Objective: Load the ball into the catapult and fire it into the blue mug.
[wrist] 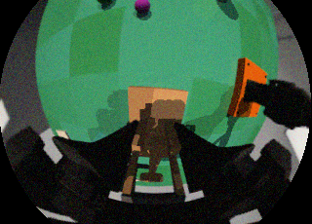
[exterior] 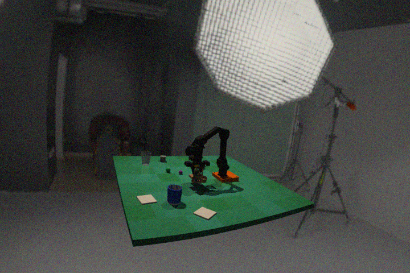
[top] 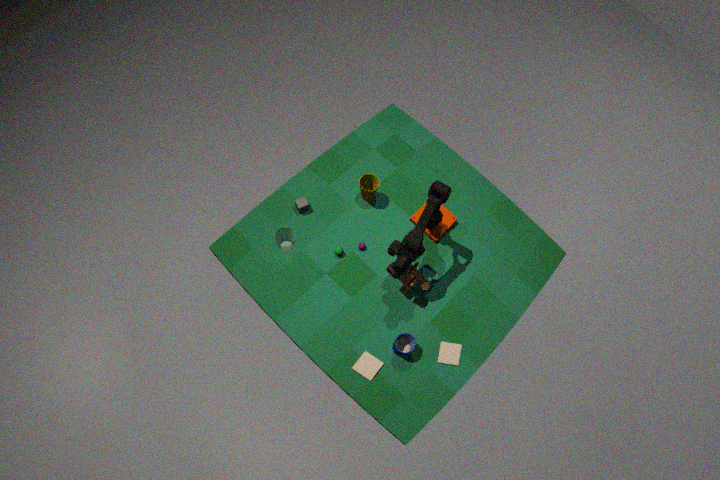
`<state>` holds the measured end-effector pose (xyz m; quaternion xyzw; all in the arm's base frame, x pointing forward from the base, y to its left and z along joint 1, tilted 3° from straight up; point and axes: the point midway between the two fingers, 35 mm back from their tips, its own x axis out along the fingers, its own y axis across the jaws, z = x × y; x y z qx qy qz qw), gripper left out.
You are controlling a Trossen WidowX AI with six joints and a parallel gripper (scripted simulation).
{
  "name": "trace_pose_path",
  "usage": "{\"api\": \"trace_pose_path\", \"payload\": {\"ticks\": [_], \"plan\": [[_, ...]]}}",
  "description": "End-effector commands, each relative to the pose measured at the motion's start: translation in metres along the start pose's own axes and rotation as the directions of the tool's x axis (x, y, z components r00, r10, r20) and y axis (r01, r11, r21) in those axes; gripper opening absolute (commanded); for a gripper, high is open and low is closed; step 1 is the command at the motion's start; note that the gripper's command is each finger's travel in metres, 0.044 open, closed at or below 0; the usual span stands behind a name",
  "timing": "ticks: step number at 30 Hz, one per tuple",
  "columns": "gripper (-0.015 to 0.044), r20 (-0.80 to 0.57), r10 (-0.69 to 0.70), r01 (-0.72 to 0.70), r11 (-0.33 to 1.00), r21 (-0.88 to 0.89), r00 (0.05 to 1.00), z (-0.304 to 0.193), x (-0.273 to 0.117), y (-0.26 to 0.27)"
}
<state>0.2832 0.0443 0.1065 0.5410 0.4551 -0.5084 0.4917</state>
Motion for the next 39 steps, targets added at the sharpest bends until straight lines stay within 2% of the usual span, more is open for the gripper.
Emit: {"api": "trace_pose_path", "payload": {"ticks": [1, 12, 39], "plan": [[0.0000, -0.002, 0.007, -0.007, 0.992, -0.123, 1.000, -0.016, -0.002, -0.003], [0.0000, -0.004, 0.006, -0.008, 0.890, -0.456, 1.000, -0.061, -0.001, -0.007], [0.0000, -0.004, 0.007, -0.008, 0.887, -0.462, 1.000, -0.063, 0.032, -0.003]]}}
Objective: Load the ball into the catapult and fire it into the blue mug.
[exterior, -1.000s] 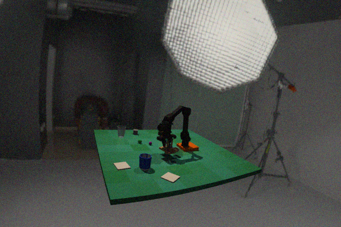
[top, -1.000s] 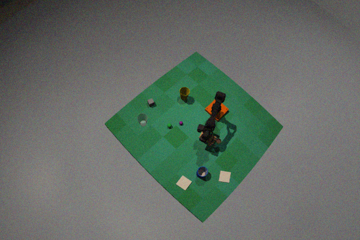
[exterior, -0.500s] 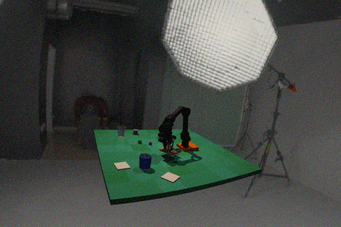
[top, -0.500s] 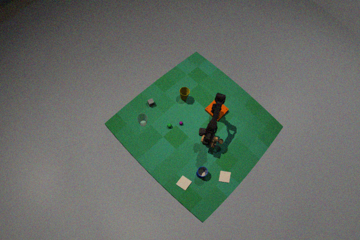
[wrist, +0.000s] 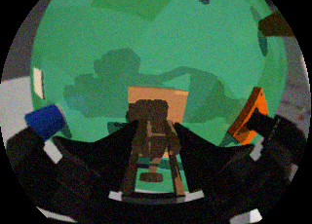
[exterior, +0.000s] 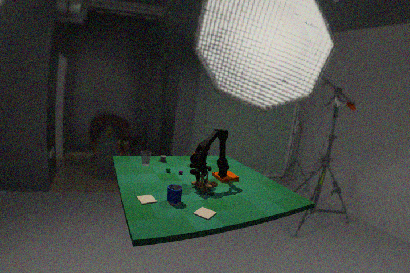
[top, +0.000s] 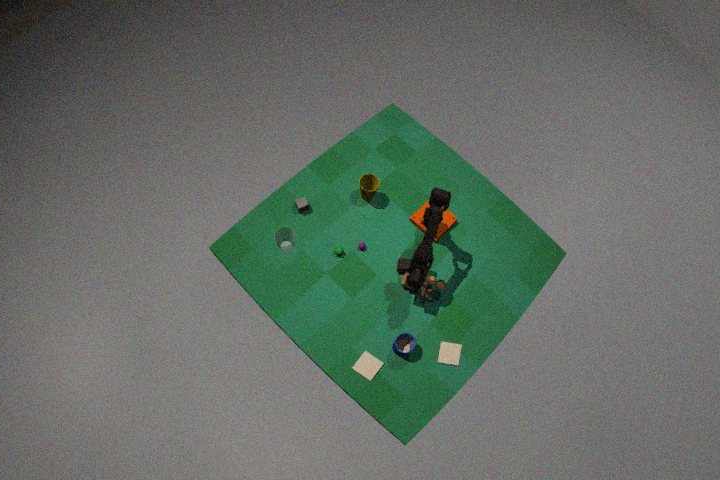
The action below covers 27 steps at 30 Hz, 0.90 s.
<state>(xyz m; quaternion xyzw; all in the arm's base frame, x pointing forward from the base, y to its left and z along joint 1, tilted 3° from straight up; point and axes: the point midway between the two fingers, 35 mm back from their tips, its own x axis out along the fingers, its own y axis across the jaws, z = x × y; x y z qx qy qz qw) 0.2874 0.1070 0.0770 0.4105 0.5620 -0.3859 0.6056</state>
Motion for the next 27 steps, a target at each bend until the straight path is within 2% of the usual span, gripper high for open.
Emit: {"api": "trace_pose_path", "payload": {"ticks": [1, 15, 27], "plan": [[0.0000, 0.000, 0.006, -0.006, 1.000, -0.004, 1.000, 0.000, 0.005, 0.001], [0.0000, 0.000, 0.000, 0.000, 1.000, 0.000, 1.000, 0.000, 0.015, 0.000], [0.0315, 0.000, 0.000, 0.000, 1.000, 0.000, 1.000, 0.000, 0.015, 0.000]]}}
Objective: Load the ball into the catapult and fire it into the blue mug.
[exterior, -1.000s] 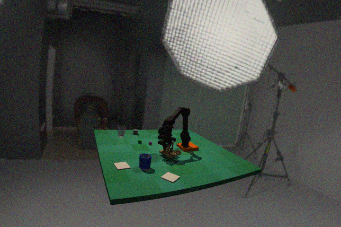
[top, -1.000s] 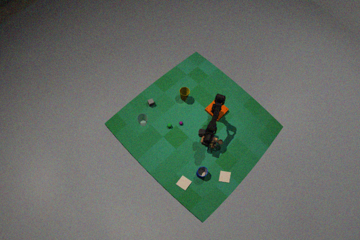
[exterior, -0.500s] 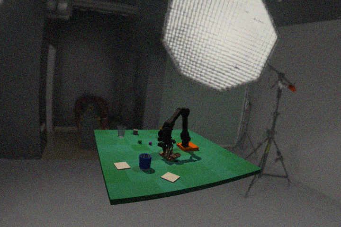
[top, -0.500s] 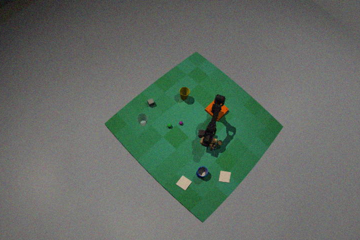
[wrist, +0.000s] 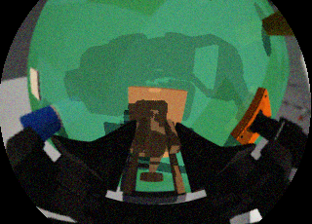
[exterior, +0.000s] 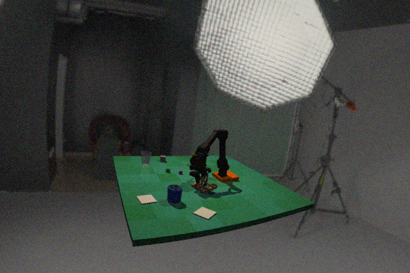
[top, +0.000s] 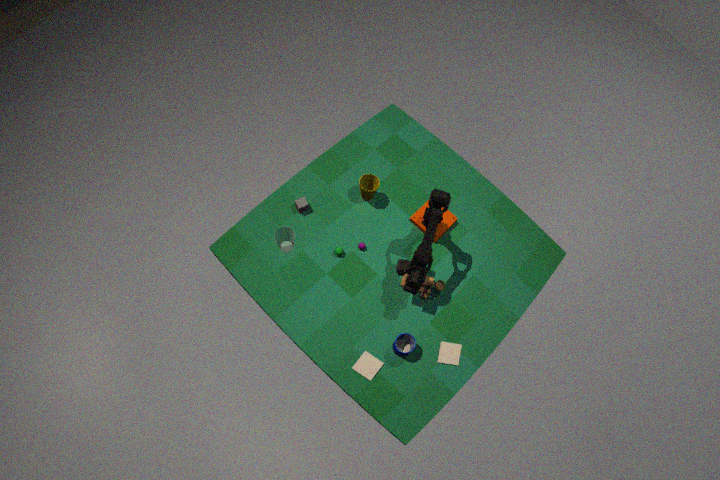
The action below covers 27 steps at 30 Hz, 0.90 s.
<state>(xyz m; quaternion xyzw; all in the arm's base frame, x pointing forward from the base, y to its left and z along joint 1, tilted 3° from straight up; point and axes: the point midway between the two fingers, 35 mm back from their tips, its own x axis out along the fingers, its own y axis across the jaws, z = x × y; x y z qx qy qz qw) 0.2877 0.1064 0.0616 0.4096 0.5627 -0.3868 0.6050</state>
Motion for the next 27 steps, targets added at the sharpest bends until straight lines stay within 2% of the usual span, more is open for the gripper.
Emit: {"api": "trace_pose_path", "payload": {"ticks": [1, 3, 5, 9, 11, 13, 20, 24, 27], "plan": [[0.0341, 0.000, 0.003, -0.003, 1.000, 0.000, 1.000, 0.000, -0.001, 0.001], [0.0394, 0.000, 0.003, -0.003, 1.000, 0.000, 1.000, 0.000, -0.009, 0.002], [0.0440, 0.000, 0.002, -0.002, 1.000, 0.000, 1.000, 0.000, -0.035, 0.005], [0.0440, 0.000, 0.001, -0.001, 1.000, 0.000, 1.000, 0.000, -0.091, 0.001], [0.0440, 0.000, 0.001, -0.001, 1.000, 0.000, 1.000, 0.000, -0.100, 0.000], [0.0440, -0.001, 0.005, -0.005, 1.000, -0.003, 1.000, 0.000, -0.086, 0.004], [0.0440, 0.000, 0.009, -0.009, 1.000, -0.002, 1.000, 0.001, -0.094, -0.001], [0.0440, 0.000, 0.009, -0.009, 1.000, -0.002, 1.000, 0.001, -0.056, -0.001], [0.0440, 0.000, 0.009, -0.009, 1.000, -0.002, 1.000, 0.001, -0.049, -0.001]]}}
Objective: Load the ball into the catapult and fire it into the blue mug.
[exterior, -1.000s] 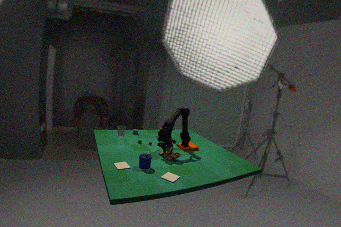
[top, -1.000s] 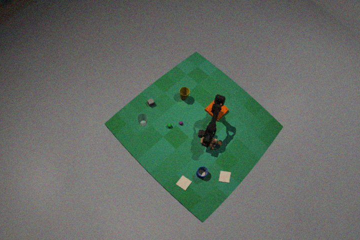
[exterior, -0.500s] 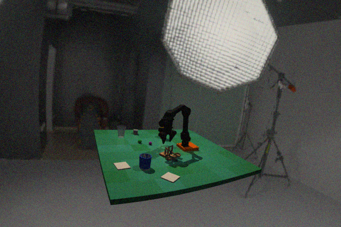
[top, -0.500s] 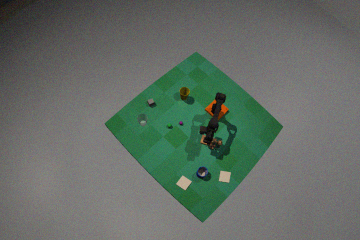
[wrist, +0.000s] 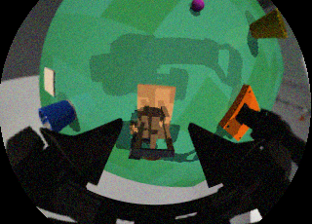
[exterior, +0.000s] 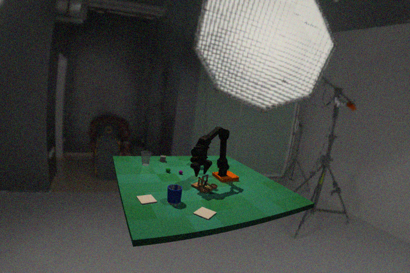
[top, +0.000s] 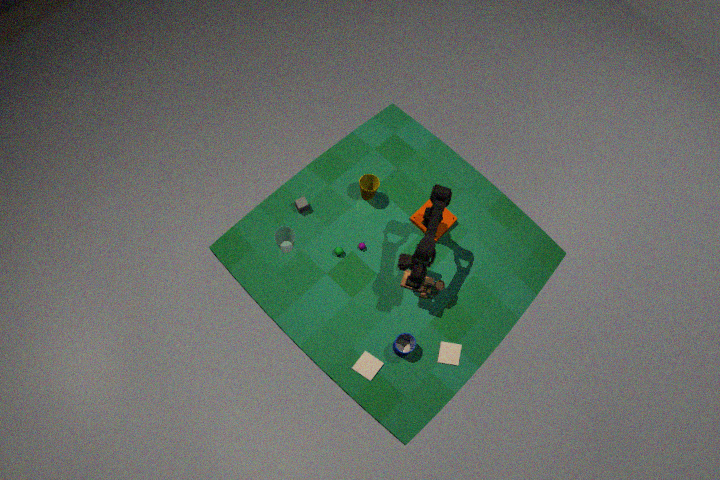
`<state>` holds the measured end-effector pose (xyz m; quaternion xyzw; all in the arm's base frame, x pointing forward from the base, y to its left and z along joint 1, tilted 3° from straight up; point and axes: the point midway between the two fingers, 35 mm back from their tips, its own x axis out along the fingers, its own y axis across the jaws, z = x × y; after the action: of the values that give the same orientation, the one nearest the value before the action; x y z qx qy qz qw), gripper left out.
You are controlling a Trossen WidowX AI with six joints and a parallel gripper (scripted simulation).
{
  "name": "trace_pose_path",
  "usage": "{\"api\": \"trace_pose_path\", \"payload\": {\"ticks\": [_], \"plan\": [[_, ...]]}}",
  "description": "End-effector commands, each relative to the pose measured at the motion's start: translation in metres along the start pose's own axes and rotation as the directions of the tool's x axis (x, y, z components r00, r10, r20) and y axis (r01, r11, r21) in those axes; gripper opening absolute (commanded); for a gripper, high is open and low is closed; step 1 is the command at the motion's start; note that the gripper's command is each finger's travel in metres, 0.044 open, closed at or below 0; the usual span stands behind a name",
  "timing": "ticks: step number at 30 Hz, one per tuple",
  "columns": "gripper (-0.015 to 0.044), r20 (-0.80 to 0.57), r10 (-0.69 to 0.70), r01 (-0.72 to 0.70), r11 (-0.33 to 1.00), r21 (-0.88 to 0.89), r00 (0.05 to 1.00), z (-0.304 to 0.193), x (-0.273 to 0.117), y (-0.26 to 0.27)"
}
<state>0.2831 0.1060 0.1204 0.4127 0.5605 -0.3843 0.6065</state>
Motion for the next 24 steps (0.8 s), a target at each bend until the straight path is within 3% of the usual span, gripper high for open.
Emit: {"api": "trace_pose_path", "payload": {"ticks": [1, 24], "plan": [[0.0440, 0.000, -0.001, 0.001, 1.000, -0.003, 1.000, 0.000, 0.010, 0.000], [0.0440, 0.001, -0.001, 0.001, 1.000, -0.003, 1.000, 0.000, 0.045, 0.001]]}}
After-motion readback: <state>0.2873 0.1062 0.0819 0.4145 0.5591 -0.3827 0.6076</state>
